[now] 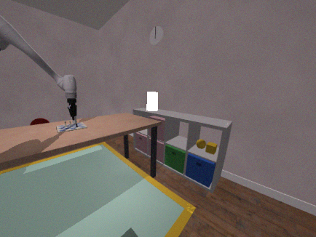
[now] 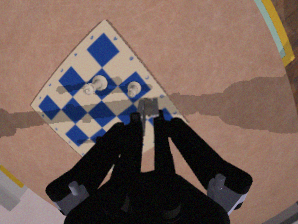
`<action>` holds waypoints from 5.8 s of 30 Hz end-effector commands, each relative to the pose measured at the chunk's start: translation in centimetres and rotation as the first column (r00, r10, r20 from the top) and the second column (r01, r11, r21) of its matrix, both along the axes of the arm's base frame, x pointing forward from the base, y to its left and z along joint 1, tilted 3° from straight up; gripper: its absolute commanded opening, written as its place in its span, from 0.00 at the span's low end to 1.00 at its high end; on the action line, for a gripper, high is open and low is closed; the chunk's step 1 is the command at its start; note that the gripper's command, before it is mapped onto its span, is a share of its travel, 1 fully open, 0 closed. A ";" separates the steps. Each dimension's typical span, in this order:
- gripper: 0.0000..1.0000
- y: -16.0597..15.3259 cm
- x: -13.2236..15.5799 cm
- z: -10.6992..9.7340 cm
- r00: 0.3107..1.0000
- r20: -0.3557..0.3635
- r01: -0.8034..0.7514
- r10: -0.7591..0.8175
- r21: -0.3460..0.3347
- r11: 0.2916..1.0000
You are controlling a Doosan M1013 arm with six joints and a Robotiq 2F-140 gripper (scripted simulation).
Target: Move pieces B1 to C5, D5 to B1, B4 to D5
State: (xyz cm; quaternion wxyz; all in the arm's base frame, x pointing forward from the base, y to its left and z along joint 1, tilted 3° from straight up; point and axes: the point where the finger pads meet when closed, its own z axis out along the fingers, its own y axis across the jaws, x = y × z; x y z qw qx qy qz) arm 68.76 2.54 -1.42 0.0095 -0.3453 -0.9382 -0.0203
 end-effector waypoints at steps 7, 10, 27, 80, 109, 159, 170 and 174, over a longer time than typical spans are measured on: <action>0.00 0.0 0.0 0.3 1.000 0.000 0.000 0.000 0.000 1.000; 0.00 -0.1 0.0 1.4 1.000 0.000 0.000 0.000 0.000 1.000; 0.00 -0.4 0.0 9.9 1.000 0.000 0.000 0.000 0.000 1.000; 0.00 -14.4 -9.4 4.4 0.978 -0.009 0.207 -0.207 -0.002 0.978; 0.00 -14.2 -9.4 -0.1 0.978 -0.009 0.207 -0.207 -0.002 0.978; 0.00 -14.2 -9.4 -0.5 0.978 -0.009 0.207 -0.207 -0.002 0.978; 0.00 -14.2 -9.4 -0.5 0.978 -0.009 0.207 -0.207 -0.002 0.978; 0.00 -14.2 -9.4 -0.5 0.978 -0.009 0.207 -0.207 -0.002 0.978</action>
